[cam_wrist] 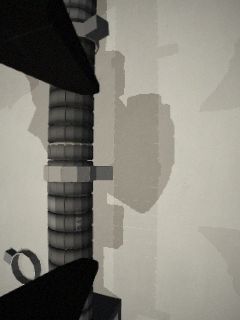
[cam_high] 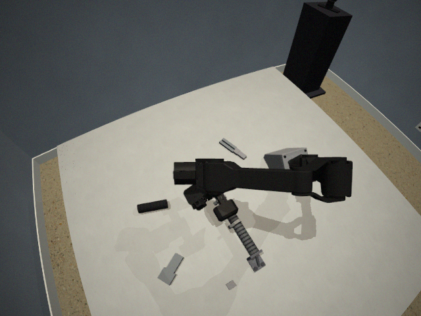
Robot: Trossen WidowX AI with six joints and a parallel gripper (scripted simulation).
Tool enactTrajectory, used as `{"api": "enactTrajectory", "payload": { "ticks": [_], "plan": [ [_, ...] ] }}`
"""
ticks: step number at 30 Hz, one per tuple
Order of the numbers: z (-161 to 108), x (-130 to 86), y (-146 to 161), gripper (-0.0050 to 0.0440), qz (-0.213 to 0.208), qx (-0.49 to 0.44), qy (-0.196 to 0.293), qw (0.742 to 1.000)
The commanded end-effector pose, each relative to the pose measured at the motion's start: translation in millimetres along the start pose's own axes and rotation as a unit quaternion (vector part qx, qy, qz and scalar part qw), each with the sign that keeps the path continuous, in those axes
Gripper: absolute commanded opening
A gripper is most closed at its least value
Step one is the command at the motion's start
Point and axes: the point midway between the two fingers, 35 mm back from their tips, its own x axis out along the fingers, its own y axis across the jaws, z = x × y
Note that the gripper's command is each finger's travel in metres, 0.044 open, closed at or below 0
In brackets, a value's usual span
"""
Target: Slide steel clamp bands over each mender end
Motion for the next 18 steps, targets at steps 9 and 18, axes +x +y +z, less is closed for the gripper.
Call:
{"api": "enactTrajectory", "payload": {
  "ticks": [9, 18],
  "plan": [
    [-3.3, -20.6, 100.1, 0.0224, -0.001, 0.0, 0.004, 1.0],
    [-3.3, -20.6, 100.1, 0.009, -0.001, 0.0, 0.004, 1.0]
  ]
}}
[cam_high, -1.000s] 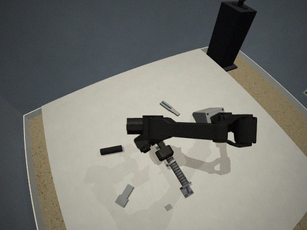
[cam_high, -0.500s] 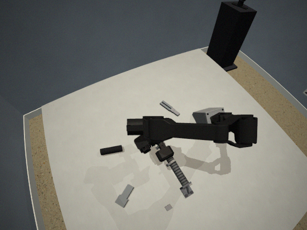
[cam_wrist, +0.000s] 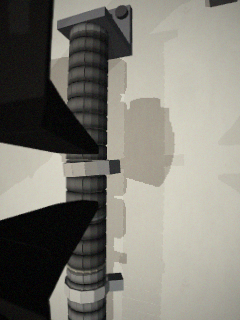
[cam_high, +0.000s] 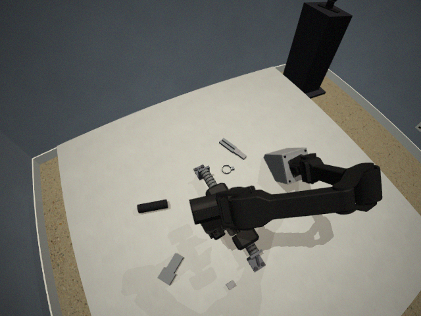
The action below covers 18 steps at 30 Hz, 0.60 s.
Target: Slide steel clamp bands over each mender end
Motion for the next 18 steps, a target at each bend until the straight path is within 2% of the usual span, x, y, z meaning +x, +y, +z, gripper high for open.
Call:
{"api": "enactTrajectory", "payload": {
  "ticks": [1, 18],
  "plan": [
    [-2.3, -0.7, 4.2, 0.009, 0.0, 0.001, 0.001, 1.0],
    [-1.6, 9.6, 3.8, 0.009, 0.0, 0.001, 0.001, 1.0]
  ]
}}
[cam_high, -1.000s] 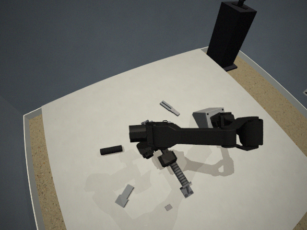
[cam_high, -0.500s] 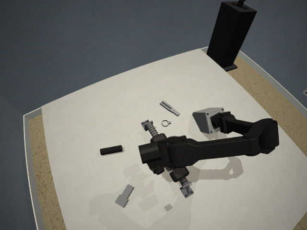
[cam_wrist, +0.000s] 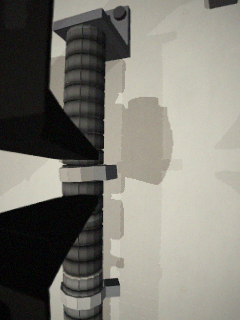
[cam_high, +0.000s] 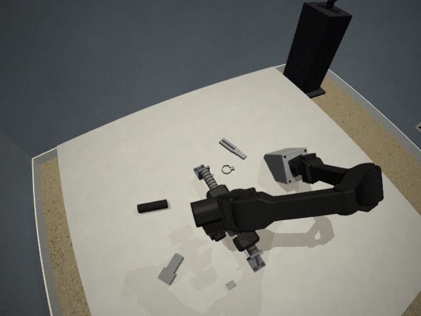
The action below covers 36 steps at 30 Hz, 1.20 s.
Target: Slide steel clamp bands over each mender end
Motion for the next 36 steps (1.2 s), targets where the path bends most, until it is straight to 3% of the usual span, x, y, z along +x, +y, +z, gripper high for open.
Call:
{"api": "enactTrajectory", "payload": {
  "ticks": [1, 26, 36],
  "plan": [
    [-2.0, 7.7, -0.2, 0.009, 0.001, 0.003, 0.004, 1.0],
    [-3.0, 44.7, 0.3, 0.009, 0.001, 0.003, 0.004, 1.0],
    [-3.1, 45.8, 0.3, 0.009, 0.001, 0.003, 0.004, 1.0]
  ]
}}
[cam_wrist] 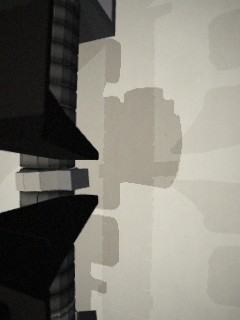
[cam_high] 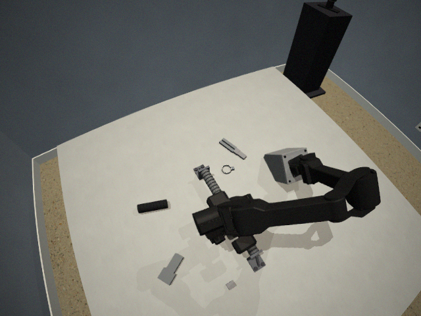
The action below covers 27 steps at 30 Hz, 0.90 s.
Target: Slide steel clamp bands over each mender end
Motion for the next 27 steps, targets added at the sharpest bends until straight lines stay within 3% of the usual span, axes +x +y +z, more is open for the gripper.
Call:
{"api": "enactTrajectory", "payload": {
  "ticks": [1, 15, 27],
  "plan": [
    [0.0, 0.0, 0.0, 0.0083, 0.0, 0.0, 0.0, 1.0],
    [0.0, 0.0, -0.2, 0.0, 0.0, 0.0, 0.0, 1.0],
    [-0.3, 0.2, -12.3, 0.0, 0.0, 0.0, 0.0, 1.0]
  ]
}}
